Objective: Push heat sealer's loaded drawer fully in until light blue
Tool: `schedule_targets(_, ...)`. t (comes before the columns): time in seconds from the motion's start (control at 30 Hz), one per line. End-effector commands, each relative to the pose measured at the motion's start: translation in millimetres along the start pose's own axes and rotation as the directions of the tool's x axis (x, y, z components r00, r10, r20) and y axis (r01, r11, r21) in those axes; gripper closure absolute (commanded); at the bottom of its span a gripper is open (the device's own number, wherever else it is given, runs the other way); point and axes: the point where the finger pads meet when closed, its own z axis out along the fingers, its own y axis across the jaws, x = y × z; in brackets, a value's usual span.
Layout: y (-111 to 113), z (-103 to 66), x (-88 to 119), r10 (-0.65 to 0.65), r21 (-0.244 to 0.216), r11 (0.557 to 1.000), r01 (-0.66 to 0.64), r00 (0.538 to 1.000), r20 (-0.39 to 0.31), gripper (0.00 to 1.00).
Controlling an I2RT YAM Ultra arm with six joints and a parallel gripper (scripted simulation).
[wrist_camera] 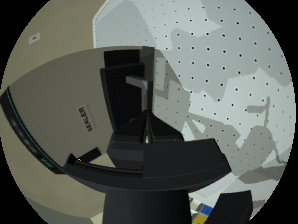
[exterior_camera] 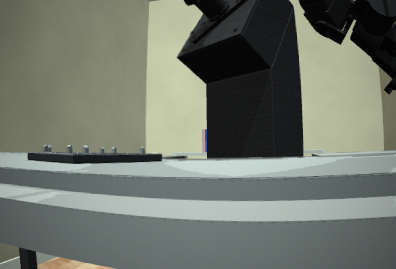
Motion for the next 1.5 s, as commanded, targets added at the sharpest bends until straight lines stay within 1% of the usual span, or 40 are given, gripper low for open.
schedule_targets(0.0, 14.4, 29.8, 2.8, 0.000, -0.100, 0.995, -0.002, 1.000, -0.015, 1.00)
schedule_targets(0.33, 5.5, 21.2, 2.8, 0.001, -0.100, 0.995, -0.002, 1.000, -0.015, 1.00)
schedule_targets(1.47, 5.5, 21.2, 2.8, 0.001, -0.100, 0.995, -0.002, 1.000, -0.015, 1.00)
